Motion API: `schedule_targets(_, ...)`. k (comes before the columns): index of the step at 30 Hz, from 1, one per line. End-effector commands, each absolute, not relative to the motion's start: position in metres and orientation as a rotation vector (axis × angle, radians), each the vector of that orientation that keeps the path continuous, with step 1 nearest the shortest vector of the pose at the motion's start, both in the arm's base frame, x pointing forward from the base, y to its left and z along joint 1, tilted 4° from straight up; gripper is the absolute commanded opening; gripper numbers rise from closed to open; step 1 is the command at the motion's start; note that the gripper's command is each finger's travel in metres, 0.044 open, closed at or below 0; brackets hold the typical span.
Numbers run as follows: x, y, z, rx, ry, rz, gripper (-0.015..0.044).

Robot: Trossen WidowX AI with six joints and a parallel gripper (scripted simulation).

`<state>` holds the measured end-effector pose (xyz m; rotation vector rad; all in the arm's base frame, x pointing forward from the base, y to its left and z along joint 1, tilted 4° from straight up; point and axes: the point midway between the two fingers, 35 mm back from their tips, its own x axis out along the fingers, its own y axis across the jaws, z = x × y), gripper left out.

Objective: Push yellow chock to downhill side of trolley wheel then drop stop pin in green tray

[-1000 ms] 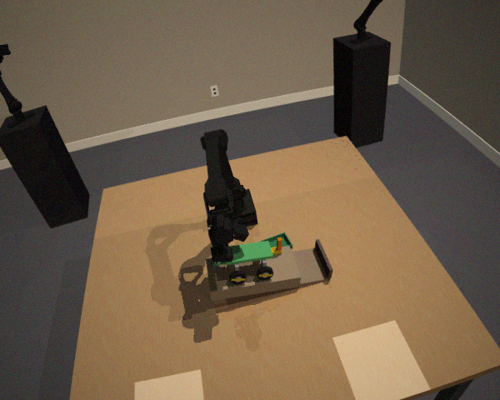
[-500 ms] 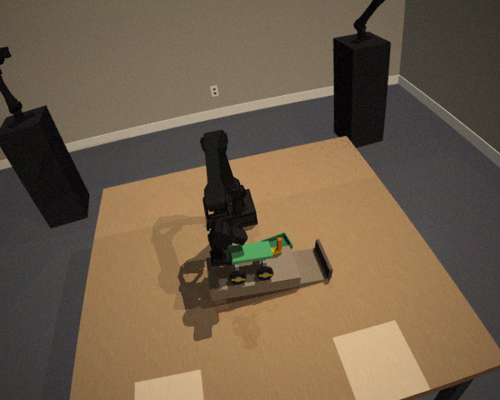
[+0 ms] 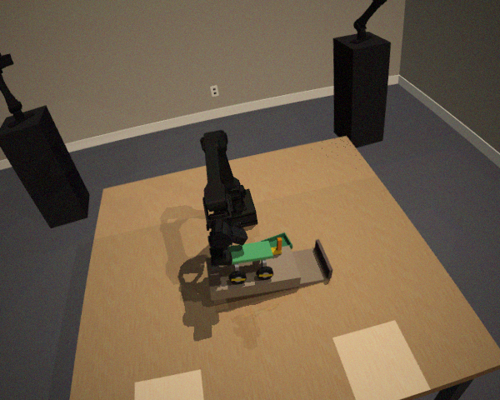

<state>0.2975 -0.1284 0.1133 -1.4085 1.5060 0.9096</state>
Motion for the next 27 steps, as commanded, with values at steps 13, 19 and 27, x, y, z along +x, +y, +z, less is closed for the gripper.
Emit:
schedule_targets(13,0.296,-0.124,0.126,-1.411,1.506,0.911,0.0000)
schedule_targets(19,0.295,-0.123,0.131,-1.411,1.506,0.912,0.0000)
schedule_targets(27,0.295,-0.121,0.137,-1.411,1.506,0.912,0.0000)
